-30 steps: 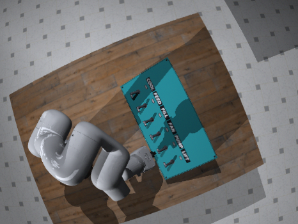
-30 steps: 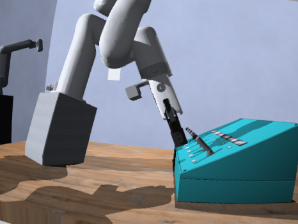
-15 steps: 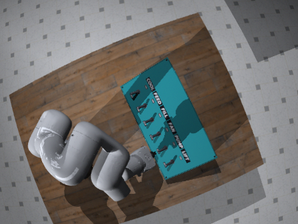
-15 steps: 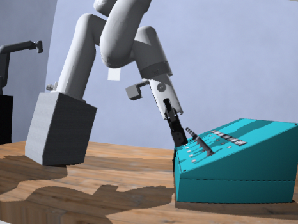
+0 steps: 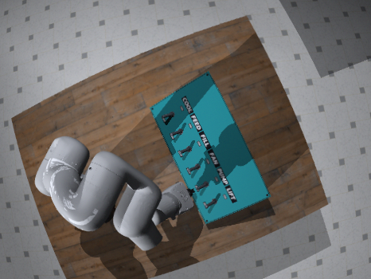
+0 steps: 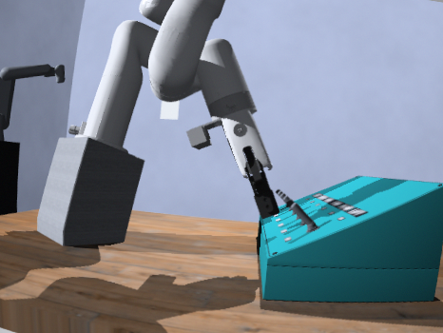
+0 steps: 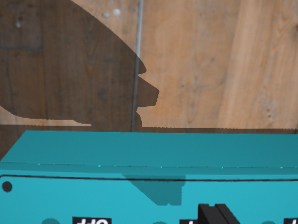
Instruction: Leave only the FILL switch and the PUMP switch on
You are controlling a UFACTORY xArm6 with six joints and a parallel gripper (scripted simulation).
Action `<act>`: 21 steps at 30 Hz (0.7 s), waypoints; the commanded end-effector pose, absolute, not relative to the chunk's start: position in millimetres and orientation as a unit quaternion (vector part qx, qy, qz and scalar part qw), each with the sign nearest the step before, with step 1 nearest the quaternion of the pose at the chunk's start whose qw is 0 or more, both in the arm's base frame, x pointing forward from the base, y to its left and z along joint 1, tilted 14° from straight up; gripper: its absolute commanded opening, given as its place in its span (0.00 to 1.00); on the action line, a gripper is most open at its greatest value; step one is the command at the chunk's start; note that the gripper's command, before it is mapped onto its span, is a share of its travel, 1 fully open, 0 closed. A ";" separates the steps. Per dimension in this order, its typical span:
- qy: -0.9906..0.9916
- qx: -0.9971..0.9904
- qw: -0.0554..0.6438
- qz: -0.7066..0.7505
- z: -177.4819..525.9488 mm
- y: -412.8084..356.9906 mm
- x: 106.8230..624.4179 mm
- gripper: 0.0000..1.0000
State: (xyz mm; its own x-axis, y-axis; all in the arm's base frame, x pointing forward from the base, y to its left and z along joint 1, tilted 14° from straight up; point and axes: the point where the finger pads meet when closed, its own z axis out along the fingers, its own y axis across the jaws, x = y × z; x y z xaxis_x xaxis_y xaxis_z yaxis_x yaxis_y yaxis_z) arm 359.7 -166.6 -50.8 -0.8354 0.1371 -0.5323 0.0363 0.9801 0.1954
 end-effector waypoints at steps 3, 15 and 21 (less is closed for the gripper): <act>0.954 0.045 0.284 0.088 -49.5 -167.6 361.0 0.00; 0.954 0.045 0.284 0.088 -47.1 -168.2 364.8 0.00; 0.954 0.045 0.284 0.088 -44.6 -168.8 368.6 0.00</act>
